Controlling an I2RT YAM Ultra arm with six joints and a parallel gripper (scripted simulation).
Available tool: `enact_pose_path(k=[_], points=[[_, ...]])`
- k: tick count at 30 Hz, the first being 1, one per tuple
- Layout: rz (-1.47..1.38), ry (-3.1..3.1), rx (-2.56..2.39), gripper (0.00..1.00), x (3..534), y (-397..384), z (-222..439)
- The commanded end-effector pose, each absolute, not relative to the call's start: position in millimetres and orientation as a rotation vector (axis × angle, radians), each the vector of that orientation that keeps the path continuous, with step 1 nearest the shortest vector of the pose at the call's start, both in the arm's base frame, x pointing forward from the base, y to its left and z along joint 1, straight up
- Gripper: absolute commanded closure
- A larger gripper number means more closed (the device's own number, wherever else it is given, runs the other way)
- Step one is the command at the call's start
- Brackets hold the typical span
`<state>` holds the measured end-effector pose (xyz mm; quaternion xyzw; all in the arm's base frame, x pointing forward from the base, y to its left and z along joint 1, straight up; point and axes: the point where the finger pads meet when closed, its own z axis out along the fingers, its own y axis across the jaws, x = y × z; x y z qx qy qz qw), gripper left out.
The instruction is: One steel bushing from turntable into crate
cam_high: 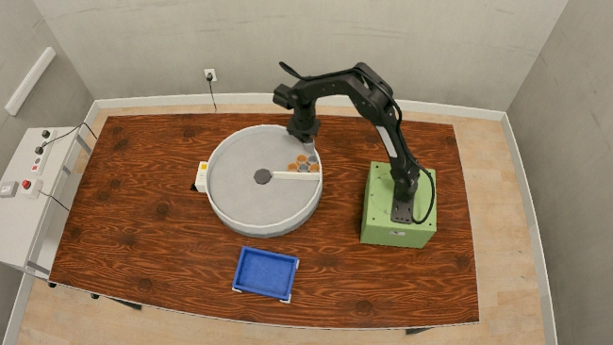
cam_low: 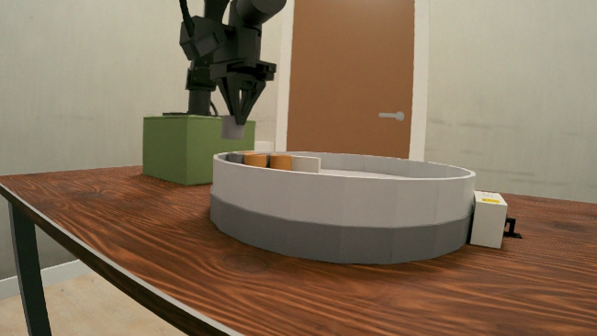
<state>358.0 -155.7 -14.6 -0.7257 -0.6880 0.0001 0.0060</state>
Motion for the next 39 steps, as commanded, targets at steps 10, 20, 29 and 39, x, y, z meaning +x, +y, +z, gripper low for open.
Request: enact_pose_path(k=[10, 20, 29, 39], points=[[-0.016, -2.192, -2.313, 1.00, 368.9, -162.1, 9.1], [-0.016, -2.192, -2.313, 1.00, 368.9, -162.0, 9.1], [-0.014, -2.197, -2.301, 1.00, 369.3, -153.1, 7.8], [-0.010, -2.210, -2.272, 1.00, 365.2, -129.4, -1.2]])
